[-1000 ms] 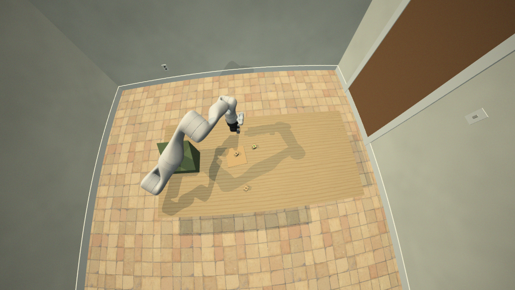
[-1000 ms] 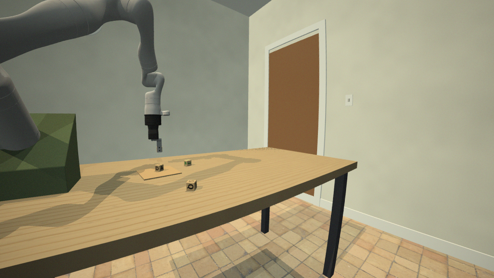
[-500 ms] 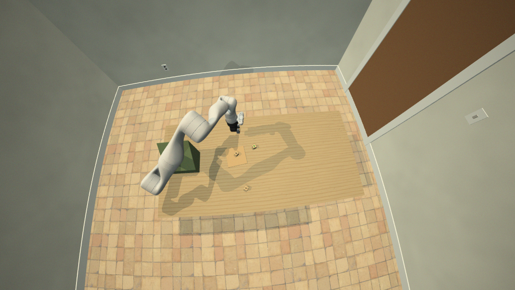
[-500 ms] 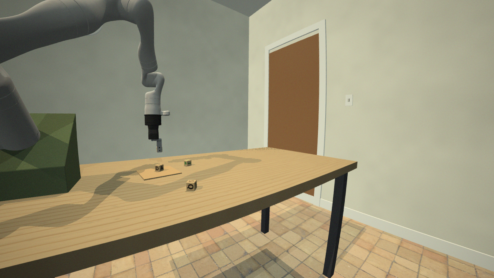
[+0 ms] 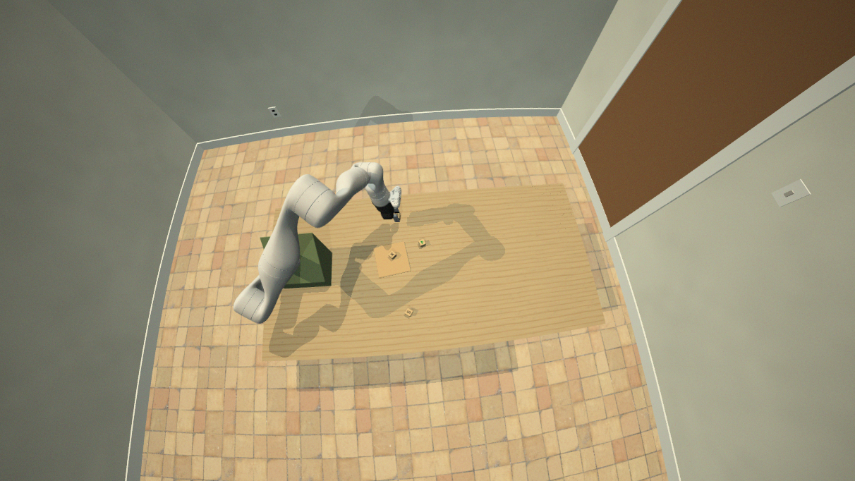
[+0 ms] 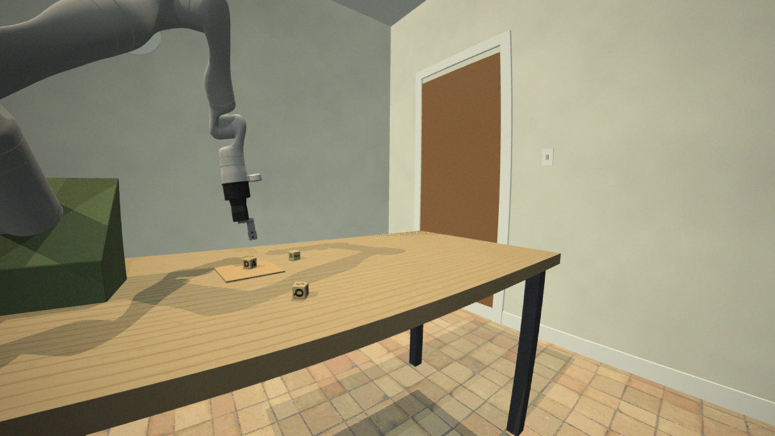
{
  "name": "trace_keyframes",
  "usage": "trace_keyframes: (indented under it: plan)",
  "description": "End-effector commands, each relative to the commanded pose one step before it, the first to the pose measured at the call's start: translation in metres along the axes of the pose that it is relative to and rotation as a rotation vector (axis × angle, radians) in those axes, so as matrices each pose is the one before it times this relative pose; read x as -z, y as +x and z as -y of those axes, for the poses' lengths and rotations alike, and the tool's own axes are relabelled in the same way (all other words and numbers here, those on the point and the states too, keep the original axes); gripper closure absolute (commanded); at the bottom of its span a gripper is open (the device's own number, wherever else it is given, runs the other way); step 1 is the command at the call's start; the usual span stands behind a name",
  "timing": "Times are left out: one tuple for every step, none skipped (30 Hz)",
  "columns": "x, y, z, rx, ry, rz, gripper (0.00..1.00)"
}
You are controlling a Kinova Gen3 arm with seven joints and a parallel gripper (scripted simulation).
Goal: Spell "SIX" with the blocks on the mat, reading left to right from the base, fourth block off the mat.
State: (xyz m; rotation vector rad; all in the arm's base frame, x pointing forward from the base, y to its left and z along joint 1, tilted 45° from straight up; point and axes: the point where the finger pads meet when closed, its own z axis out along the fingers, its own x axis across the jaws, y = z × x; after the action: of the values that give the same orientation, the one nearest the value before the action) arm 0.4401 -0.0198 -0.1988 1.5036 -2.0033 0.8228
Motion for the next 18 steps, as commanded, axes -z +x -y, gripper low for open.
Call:
trace_keyframes:
  plan:
    - [0.00446,-0.00169,-0.00611,0.02293,0.05660,-0.00671,0.51]
    - [-0.00028,-0.00009,-0.00015,-0.00017,0.02432,-0.00073,0.51]
    - [-0.00009,-0.00001,-0.00011,-0.00003,0.02522,-0.00005,0.51]
    - [0.00014,0.00009,-0.00005,0.00010,0.02592,0.00069,0.51]
    - [0.00039,0.00020,0.00001,0.00023,0.02639,0.00148,0.51]
    - [-0.00026,-0.00014,-0.00045,0.00012,0.02700,-0.00044,0.51]
    - [-0.00048,-0.00022,-0.00053,0.00004,0.02773,-0.00112,0.51]
    - [-0.00020,-0.00006,-0.00027,0.00001,0.02820,-0.00035,0.51]
    - [0.00010,0.00011,0.00003,-0.00005,0.02849,0.00043,0.51]
    - [0.00040,0.00028,0.00035,-0.00014,0.02861,0.00121,0.51]
    - [-0.00006,-0.00006,-0.00048,0.00021,0.02884,-0.00007,0.51]
    - [0.00000,0.00000,0.00000,0.00000,0.00000,0.00000,0.51]
    - [0.00000,0.00000,0.00000,0.00000,0.00000,0.00000,0.51]
    - [-0.00047,-0.00027,-0.00103,0.00042,0.02942,-0.00116,0.51]
    - [-0.00018,-0.00003,-0.00041,0.00010,0.02976,-0.00037,0.51]
    - [0.00010,0.00017,0.00021,-0.00023,0.02994,0.00043,0.51]
    - [0.00037,0.00034,0.00084,-0.00057,0.02995,0.00121,0.51]
    - [-0.00005,-0.00014,-0.00084,0.00045,0.03014,-0.00055,0.51]
